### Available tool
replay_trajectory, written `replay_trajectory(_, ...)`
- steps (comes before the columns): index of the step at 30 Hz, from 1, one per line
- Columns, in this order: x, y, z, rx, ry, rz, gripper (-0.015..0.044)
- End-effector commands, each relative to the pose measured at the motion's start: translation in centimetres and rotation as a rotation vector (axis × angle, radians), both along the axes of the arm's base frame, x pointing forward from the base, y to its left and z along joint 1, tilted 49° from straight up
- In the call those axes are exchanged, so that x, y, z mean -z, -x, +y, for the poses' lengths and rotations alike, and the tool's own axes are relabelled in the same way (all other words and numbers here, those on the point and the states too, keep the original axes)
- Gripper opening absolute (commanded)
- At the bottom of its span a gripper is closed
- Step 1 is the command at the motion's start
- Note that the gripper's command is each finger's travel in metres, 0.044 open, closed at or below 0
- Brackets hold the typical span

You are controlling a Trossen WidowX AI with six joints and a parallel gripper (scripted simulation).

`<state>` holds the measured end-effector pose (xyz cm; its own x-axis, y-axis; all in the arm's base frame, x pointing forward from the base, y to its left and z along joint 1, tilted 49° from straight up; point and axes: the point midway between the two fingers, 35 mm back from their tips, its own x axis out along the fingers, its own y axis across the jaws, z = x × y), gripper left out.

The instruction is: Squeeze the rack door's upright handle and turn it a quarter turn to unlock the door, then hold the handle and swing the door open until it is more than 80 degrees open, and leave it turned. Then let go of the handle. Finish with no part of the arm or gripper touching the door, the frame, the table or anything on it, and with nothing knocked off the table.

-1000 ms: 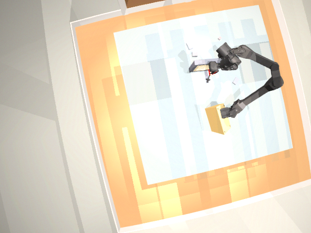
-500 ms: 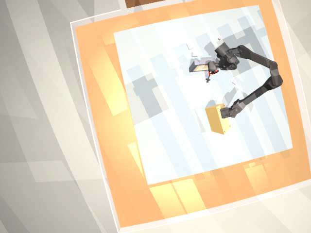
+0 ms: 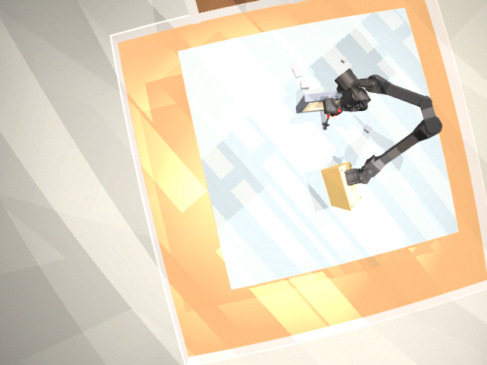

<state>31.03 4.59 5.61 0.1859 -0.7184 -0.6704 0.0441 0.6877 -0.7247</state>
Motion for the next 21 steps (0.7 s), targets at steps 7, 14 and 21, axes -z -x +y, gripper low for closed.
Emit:
replay_trajectory(7,1.2,0.0,-1.3,-0.003,0.009,0.007,0.0286)
replay_trajectory(14,1.8,-0.1,-2.2,-0.003,0.011,0.007,0.0286)
replay_trajectory(21,2.1,-0.2,-2.5,-0.002,0.012,0.007,0.0207)
